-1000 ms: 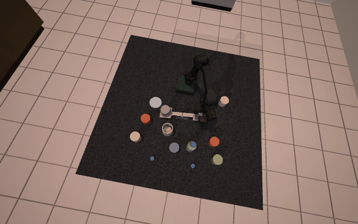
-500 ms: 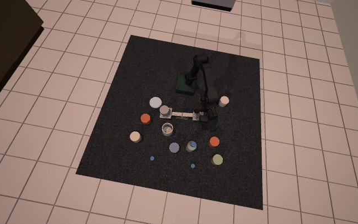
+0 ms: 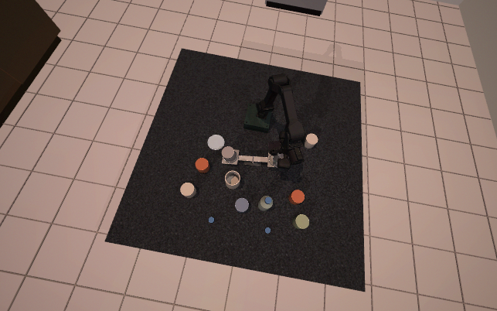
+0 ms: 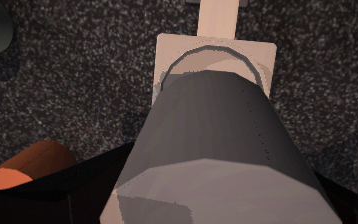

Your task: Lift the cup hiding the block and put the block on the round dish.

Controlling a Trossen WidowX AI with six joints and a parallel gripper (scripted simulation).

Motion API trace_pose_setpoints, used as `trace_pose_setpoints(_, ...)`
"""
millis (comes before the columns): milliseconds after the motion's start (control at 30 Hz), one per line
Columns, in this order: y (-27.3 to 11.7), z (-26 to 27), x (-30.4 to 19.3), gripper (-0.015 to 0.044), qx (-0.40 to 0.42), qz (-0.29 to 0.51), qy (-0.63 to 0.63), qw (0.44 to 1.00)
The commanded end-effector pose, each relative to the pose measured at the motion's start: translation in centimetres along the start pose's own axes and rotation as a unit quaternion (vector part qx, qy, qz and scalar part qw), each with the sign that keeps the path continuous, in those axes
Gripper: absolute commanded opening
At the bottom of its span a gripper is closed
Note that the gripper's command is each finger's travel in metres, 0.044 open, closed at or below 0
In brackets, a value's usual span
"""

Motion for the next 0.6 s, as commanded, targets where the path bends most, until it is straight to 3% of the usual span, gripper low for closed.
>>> trace_pose_setpoints(0,-1.0,0.0,0.0,0.0000,0.008,0.003,0.000,1.000)
trace_pose_setpoints(567,-3.2,-0.4,0.1,0.0000,0.007,0.003,0.000,1.000)
Point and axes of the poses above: the point midway between the two fingers, 35 mm back from their tips, its own y axis out along the fingers, its own z axis across the jaws, x = y × z, the point moved 10 cm from there along -y, back along the fingers, and after that the axes turned 7 degrees about -y, right-handed, at the moved point
